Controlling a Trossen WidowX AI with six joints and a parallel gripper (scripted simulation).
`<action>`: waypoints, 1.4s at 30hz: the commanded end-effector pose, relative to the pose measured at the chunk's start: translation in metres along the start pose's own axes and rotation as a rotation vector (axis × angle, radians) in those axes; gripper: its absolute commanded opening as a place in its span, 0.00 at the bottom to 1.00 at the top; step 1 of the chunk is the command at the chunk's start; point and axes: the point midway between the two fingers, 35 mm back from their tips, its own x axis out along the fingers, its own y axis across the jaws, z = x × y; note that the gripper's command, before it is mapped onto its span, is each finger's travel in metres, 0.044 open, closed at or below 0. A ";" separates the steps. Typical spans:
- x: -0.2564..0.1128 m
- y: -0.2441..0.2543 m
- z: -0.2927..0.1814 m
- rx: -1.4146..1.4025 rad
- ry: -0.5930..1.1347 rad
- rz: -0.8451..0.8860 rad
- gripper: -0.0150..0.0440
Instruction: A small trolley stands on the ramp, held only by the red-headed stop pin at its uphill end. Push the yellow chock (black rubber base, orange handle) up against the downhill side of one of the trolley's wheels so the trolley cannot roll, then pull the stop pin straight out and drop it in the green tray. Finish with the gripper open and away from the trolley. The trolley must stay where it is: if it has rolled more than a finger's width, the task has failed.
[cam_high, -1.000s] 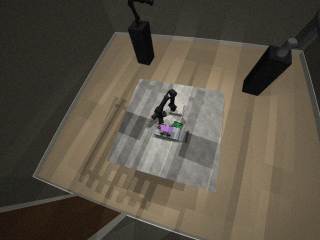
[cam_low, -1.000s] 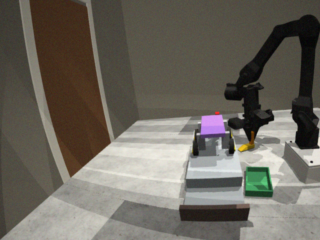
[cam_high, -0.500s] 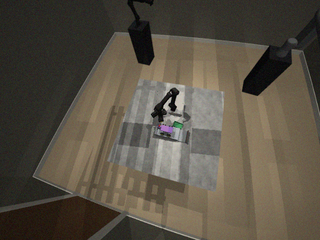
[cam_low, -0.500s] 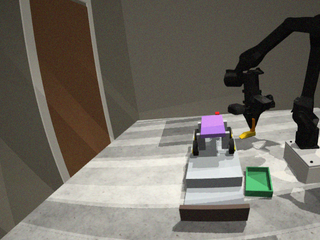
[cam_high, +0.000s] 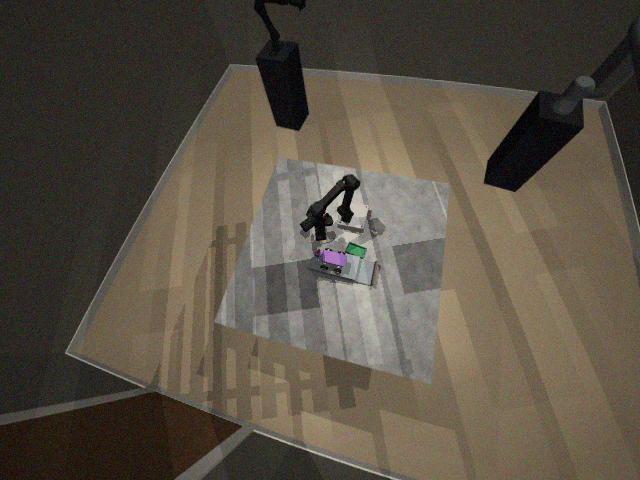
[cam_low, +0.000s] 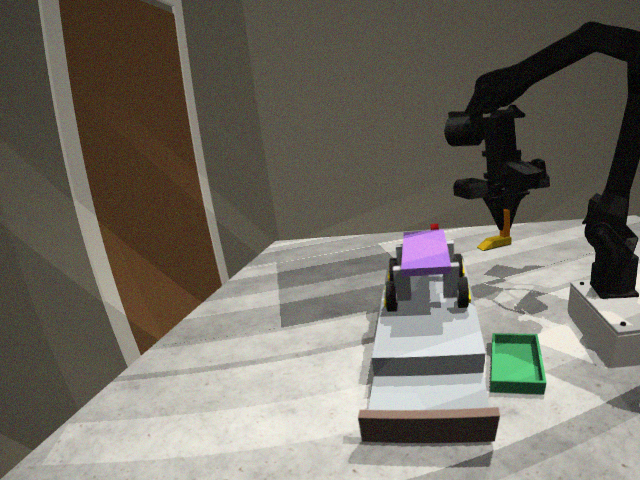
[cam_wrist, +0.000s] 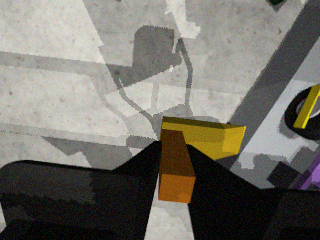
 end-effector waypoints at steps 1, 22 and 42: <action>-0.014 -0.001 -0.001 -0.002 0.005 -0.002 0.25; -0.036 -0.002 -0.003 0.246 0.005 -0.003 0.25; -0.036 -0.001 -0.003 0.931 0.003 -0.004 0.25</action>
